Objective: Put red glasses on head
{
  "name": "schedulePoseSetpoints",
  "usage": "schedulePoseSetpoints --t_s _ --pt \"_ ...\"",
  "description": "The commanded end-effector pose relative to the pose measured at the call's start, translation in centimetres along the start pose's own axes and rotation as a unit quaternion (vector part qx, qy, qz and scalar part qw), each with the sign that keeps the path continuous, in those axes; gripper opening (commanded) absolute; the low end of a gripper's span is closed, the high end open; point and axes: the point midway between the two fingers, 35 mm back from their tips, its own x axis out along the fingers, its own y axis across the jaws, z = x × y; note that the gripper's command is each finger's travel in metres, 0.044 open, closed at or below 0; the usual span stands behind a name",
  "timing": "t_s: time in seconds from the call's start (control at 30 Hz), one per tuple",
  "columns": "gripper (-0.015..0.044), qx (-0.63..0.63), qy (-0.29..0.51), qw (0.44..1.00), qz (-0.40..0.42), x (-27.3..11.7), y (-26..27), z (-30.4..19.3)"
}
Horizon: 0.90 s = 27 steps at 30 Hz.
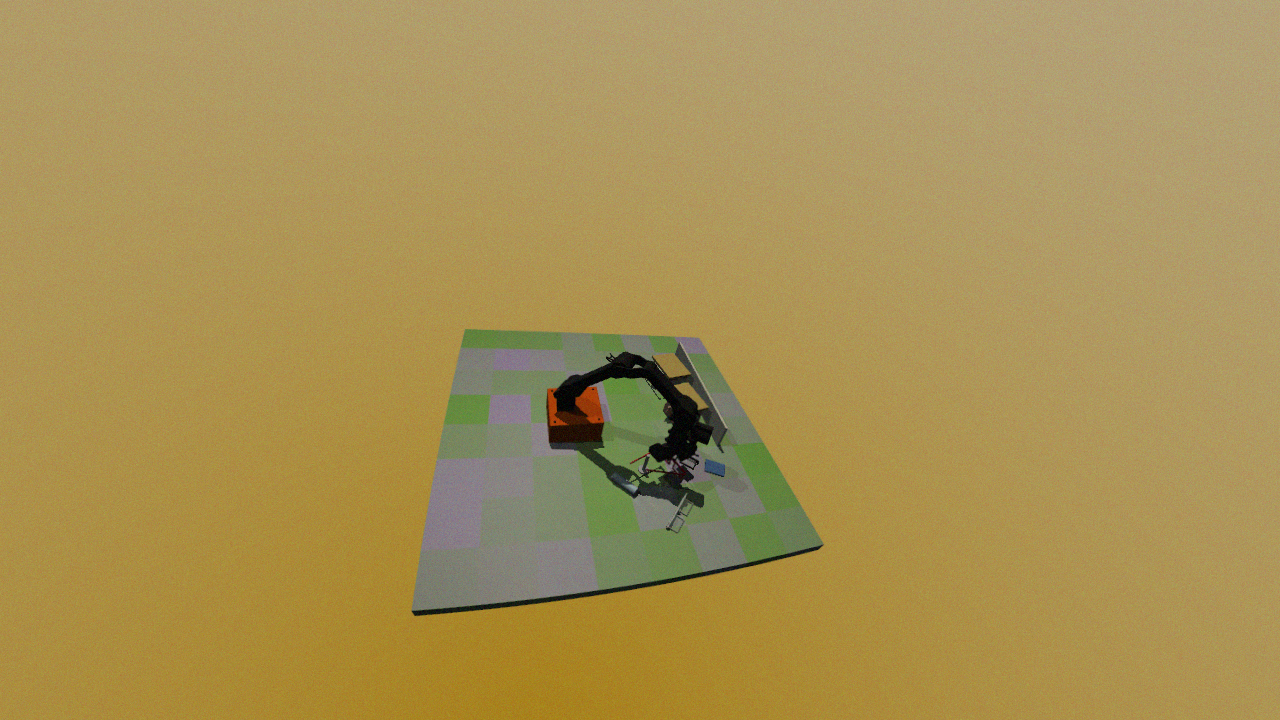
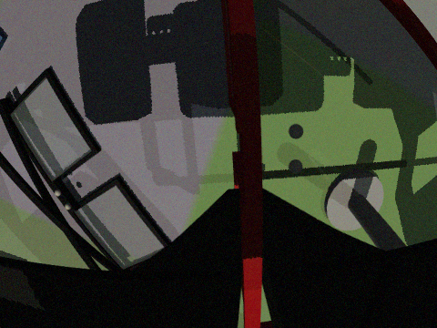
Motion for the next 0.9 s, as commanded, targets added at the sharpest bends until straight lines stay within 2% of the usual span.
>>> schedulePoseSetpoints --t_s 0.0,0.4,0.7,0.87 --pt "0.0000 -0.001 -0.002 1.000 -0.001 0.0 0.0 -0.1" --pt "0.0000 -0.001 -0.002 1.000 0.000 -0.2 0.0 -0.6" --pt "0.0000 -0.001 -0.001 1.000 0.000 -5.9 0.0 -1.2" --pt "0.0000 -0.004 -0.001 1.000 0.000 -6.0 0.0 -1.2"
